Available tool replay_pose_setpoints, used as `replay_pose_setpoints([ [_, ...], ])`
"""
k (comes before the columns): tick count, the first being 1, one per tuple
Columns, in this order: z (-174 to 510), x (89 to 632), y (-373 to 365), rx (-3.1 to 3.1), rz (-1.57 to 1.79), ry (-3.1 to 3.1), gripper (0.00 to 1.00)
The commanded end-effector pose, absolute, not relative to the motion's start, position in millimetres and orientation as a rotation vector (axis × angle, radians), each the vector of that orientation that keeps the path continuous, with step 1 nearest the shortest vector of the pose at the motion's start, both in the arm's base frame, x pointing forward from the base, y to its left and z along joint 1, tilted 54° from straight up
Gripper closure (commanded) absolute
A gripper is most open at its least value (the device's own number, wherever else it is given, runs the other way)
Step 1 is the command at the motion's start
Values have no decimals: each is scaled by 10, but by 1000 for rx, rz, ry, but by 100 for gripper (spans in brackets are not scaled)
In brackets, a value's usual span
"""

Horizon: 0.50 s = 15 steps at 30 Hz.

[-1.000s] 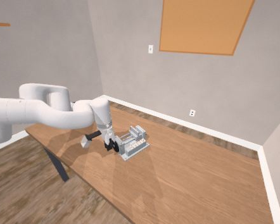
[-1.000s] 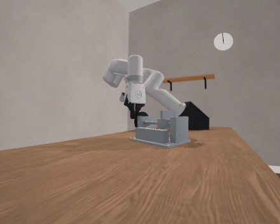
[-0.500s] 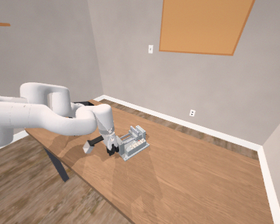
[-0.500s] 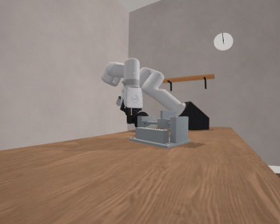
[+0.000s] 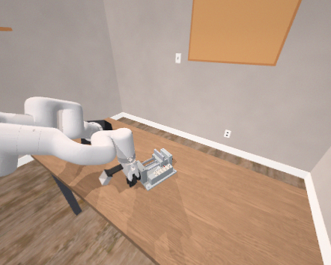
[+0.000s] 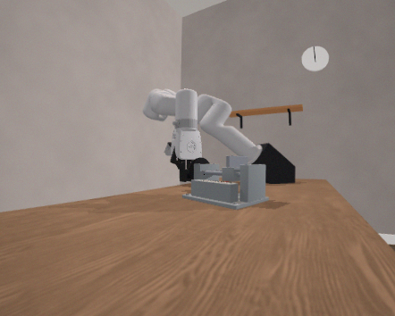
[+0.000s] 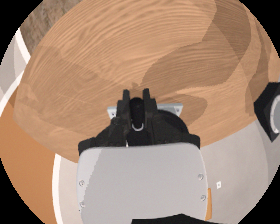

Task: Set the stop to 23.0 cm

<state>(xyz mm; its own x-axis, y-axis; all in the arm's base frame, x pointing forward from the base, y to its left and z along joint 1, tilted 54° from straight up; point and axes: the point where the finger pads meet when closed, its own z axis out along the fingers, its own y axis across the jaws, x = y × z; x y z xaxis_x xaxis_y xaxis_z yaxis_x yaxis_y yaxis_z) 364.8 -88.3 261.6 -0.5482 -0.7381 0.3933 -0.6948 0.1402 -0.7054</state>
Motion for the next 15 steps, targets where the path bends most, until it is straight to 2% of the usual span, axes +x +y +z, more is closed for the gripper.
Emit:
replay_pose_setpoints([
  [1,2571,3653,-904,-1470,-1401,2334,94],
  [15,2357,3573,-958,-1470,-1401,2334,94],
])
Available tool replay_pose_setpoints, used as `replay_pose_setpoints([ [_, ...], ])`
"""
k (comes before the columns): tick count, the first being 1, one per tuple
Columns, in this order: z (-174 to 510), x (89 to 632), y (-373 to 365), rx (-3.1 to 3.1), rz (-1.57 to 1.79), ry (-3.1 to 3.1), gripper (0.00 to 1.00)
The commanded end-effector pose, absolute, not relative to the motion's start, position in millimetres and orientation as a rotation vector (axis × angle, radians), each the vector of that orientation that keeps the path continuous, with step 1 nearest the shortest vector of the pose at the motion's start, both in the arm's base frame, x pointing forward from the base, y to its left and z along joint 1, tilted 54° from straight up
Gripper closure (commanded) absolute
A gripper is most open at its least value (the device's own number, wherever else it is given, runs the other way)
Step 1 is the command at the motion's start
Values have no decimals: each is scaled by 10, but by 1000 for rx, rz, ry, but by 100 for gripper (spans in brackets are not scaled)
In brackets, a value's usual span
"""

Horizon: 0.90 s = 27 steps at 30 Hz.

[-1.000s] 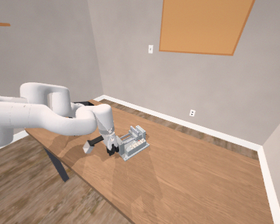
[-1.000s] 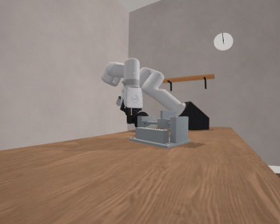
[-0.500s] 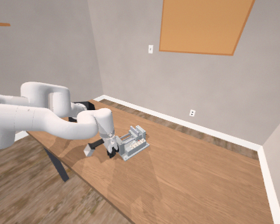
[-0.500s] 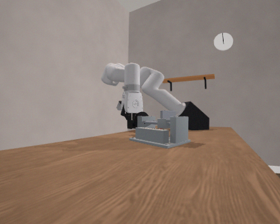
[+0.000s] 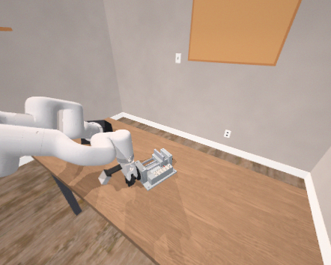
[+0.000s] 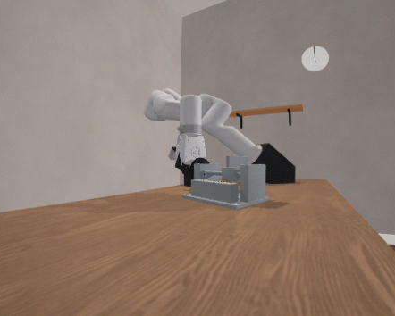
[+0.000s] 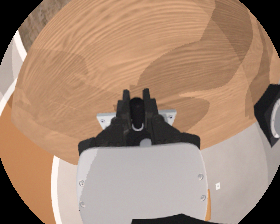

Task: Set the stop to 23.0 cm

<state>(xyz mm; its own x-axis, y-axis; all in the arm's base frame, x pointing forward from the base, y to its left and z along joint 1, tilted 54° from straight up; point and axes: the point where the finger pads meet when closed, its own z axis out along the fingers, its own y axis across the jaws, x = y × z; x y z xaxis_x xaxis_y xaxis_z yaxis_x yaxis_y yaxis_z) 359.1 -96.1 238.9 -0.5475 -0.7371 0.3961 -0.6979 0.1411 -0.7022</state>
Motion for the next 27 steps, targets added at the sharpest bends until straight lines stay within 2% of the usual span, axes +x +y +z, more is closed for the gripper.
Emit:
replay_pose_setpoints([
  [1,2346,3564,-958,-1470,-1401,2334,94],
  [27,2215,3384,-893,-1470,-1401,2334,94],
])
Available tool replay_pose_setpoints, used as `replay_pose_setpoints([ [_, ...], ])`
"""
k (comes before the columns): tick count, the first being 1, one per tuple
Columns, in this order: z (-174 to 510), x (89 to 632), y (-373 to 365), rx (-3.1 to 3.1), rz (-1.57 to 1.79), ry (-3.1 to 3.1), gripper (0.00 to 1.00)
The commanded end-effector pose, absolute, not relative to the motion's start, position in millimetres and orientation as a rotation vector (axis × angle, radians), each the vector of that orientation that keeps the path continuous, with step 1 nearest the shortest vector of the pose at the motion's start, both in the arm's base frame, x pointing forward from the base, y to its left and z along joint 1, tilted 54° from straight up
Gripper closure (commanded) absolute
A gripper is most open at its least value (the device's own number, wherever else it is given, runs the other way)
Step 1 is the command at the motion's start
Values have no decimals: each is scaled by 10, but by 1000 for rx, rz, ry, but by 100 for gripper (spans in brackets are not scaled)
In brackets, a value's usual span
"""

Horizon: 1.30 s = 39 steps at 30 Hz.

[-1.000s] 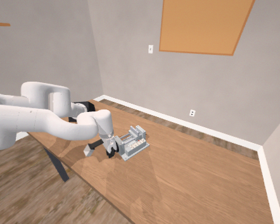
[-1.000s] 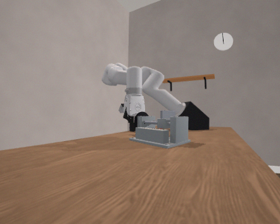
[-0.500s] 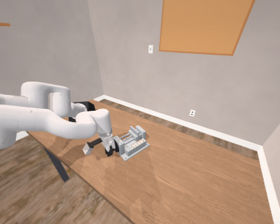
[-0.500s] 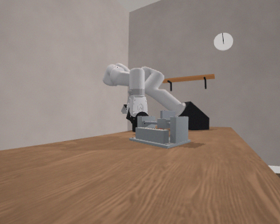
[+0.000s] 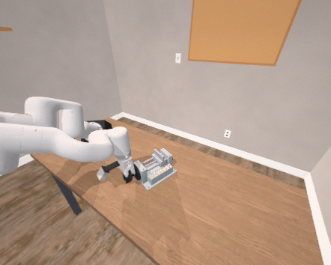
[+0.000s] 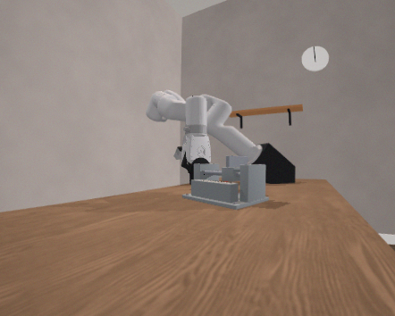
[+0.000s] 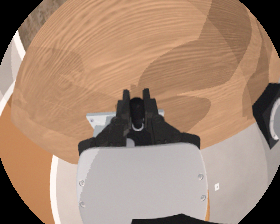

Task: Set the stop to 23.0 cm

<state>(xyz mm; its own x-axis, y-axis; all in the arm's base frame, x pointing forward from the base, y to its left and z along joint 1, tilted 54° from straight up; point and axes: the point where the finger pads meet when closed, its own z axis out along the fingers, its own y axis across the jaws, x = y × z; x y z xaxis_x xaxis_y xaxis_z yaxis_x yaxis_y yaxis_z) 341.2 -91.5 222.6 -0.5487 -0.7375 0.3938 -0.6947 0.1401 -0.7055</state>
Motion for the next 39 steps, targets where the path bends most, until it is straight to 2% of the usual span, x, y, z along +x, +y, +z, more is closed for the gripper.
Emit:
replay_pose_setpoints([
  [1,2213,3377,-889,-1470,-1401,2334,94],
  [39,2203,3271,-816,-1470,-1401,2334,94],
])
